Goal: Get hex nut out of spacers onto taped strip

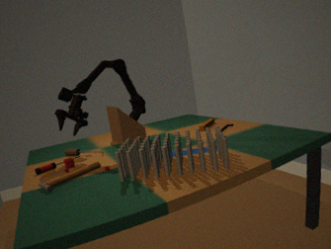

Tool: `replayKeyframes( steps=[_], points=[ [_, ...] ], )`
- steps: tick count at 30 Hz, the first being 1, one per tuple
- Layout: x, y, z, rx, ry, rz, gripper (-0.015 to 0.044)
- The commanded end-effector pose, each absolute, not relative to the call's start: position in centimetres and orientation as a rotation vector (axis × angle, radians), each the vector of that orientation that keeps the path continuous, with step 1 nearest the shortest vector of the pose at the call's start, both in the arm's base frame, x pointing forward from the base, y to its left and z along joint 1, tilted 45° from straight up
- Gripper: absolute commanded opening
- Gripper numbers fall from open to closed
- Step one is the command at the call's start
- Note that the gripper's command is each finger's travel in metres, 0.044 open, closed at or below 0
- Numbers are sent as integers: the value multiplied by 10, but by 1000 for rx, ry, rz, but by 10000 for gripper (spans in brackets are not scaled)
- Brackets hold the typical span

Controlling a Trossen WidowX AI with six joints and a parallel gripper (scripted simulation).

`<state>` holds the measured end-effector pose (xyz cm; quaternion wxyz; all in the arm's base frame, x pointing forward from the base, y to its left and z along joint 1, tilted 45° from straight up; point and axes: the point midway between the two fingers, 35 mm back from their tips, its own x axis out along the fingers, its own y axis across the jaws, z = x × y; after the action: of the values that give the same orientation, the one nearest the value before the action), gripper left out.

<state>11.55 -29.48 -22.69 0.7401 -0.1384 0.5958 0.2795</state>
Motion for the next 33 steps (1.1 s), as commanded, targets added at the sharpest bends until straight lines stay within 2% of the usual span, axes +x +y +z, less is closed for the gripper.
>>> replayKeyframes(
  steps=[1,4,24,30,33],
  points=[
    [53,-282,-255,-301,1189,793,440],
    [35,-275,-263,-306,1133,838,440],
    [26,-273,-259,-305,1134,839,440],
    [26,-273,-259,-305,1134,839,282],
    [26,-273,-259,-305,1134,839,280]
  ],
)
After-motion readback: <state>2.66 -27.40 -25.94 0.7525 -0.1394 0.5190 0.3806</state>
